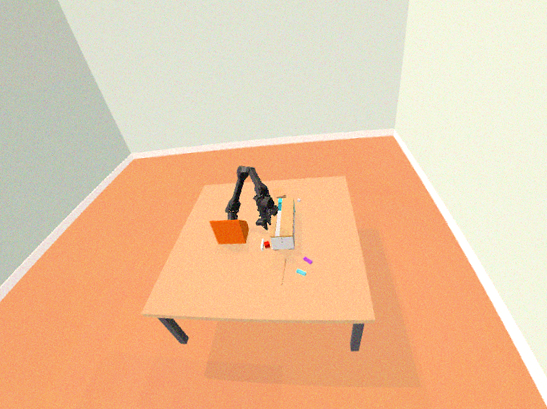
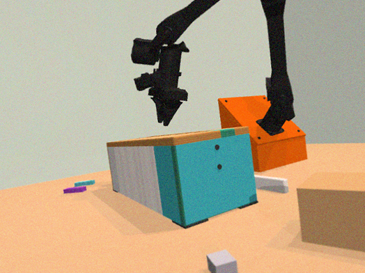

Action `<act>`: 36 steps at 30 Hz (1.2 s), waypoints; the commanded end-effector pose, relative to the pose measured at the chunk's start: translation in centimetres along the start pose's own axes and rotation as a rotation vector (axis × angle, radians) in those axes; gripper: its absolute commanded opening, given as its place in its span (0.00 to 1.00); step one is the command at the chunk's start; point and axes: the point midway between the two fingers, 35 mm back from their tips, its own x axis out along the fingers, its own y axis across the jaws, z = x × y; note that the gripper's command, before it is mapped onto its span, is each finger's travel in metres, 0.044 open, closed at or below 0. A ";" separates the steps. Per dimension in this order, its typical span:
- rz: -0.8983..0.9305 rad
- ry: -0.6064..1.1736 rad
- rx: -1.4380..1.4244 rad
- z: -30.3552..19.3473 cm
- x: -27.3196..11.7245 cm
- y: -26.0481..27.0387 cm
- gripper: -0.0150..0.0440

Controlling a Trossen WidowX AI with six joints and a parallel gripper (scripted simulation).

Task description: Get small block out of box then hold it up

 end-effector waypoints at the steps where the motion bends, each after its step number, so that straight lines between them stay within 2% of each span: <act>1: 0.121 -0.001 0.943 -1.0 0.4 -1.3 0.74; 17: 0.246 0.094 1.886 -1.7 0.2 -2.1 0.74; 36: 0.351 0.376 2.949 -2.4 -0.1 -3.0 0.74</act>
